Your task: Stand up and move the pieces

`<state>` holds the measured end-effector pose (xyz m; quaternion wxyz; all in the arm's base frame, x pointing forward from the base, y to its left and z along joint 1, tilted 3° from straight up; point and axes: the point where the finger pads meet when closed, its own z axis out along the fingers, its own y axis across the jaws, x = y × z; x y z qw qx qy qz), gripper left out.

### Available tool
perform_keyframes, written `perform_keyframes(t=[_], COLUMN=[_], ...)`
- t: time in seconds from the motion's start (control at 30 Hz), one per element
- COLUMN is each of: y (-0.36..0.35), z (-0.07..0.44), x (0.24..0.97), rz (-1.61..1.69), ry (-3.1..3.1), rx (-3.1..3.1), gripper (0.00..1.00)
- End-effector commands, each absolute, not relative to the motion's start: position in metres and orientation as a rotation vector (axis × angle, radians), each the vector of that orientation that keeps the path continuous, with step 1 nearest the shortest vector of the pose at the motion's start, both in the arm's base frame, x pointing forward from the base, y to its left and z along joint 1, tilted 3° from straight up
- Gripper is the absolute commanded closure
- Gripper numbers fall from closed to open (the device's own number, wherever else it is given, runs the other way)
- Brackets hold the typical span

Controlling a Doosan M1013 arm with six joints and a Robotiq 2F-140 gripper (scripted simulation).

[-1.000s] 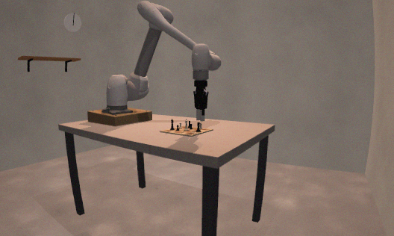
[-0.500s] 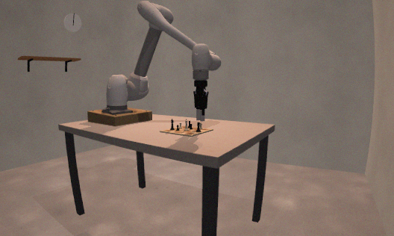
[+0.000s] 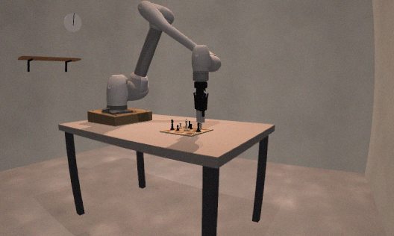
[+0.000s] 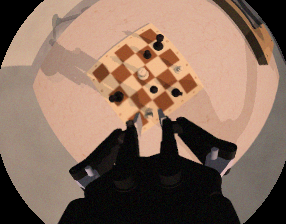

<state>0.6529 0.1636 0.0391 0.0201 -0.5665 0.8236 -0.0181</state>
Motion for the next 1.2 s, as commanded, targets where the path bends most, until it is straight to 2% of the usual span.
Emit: perform_keyframes(t=[0.0,0.3,1.17], y=[0.164,0.163,0.163], z=[0.034,0.017,0.013], x=[0.653,0.654,0.654], rz=[-0.056,-0.056,-0.056], ry=[2.555,2.555,2.555], rx=[-1.757,-1.757,-1.757], gripper=[0.77,0.77,0.77])
